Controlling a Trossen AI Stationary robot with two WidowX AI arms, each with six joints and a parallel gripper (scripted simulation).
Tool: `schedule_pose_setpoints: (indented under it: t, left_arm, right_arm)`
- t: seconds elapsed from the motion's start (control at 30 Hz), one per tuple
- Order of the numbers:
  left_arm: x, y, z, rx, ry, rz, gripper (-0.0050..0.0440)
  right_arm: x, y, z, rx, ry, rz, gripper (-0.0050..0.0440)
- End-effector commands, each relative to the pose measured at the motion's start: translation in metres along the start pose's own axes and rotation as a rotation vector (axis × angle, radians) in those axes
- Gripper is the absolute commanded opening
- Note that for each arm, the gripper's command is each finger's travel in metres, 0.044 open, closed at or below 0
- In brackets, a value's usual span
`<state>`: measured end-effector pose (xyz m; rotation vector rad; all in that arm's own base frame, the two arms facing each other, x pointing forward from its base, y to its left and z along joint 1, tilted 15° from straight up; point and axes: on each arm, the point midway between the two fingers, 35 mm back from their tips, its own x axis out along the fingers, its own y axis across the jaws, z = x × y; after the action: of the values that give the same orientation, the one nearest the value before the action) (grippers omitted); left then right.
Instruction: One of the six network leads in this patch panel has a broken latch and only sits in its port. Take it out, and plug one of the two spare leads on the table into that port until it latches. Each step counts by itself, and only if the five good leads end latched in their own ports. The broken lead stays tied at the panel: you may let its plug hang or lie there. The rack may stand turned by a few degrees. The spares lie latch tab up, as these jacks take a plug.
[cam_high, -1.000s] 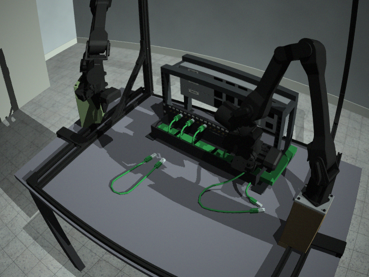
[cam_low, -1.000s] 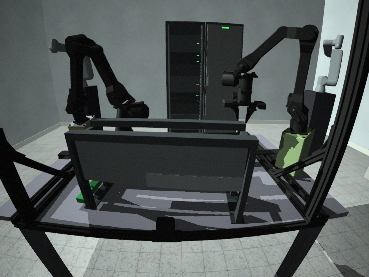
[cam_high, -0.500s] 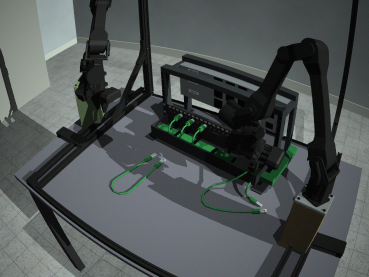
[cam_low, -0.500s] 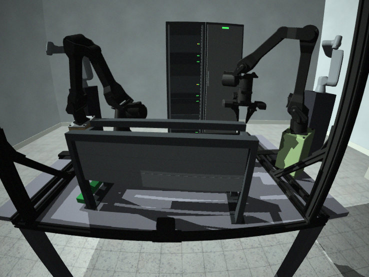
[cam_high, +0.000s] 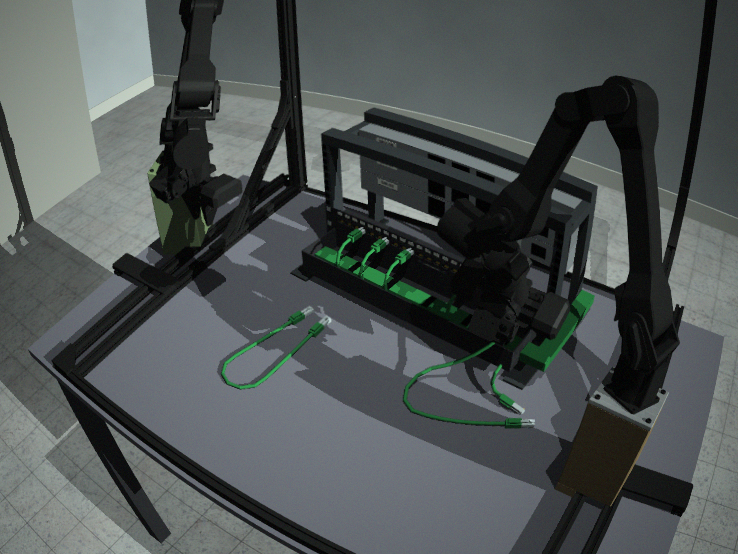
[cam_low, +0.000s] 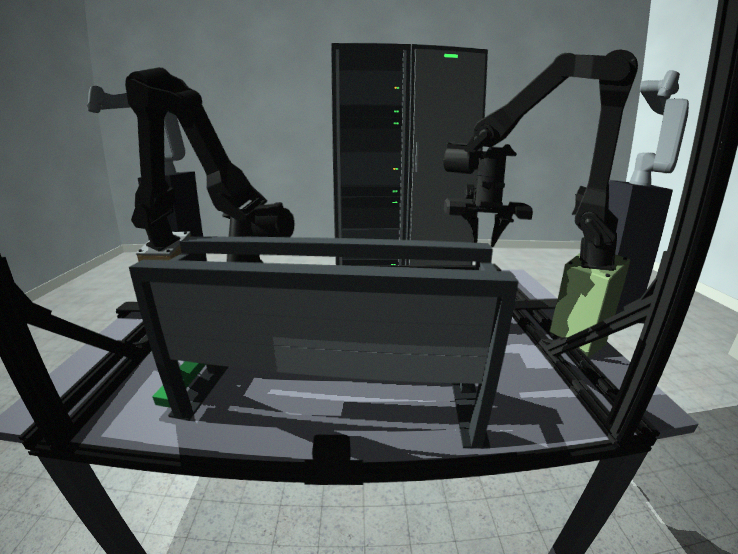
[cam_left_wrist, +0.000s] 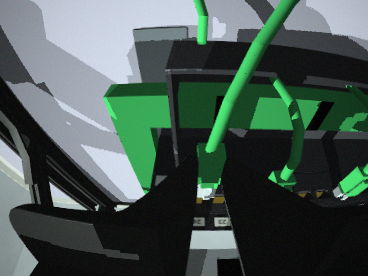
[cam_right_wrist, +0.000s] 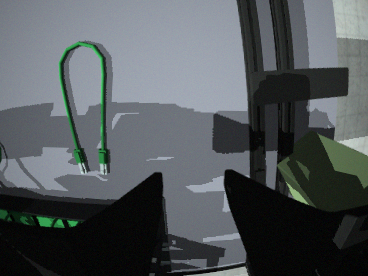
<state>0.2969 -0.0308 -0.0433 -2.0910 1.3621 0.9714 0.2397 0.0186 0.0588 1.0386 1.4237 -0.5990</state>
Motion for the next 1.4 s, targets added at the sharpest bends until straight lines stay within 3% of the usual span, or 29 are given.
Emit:
schedule_pose_setpoints:
  t: [0.0, 1.37]
  left_arm:
    - [-0.0004, -0.0003, -0.0004, 0.001, -0.001, -0.003, 0.0054]
    - [-0.0012, 0.0045, -0.0008, 0.001, -0.001, -0.003, 0.0054]
  right_arm:
    - [0.0000, 0.0000, 0.0000, 0.000, 0.000, 0.000, 0.0176]
    - [0.0000, 0.0000, 0.0000, 0.000, 0.000, 0.000, 0.0176]
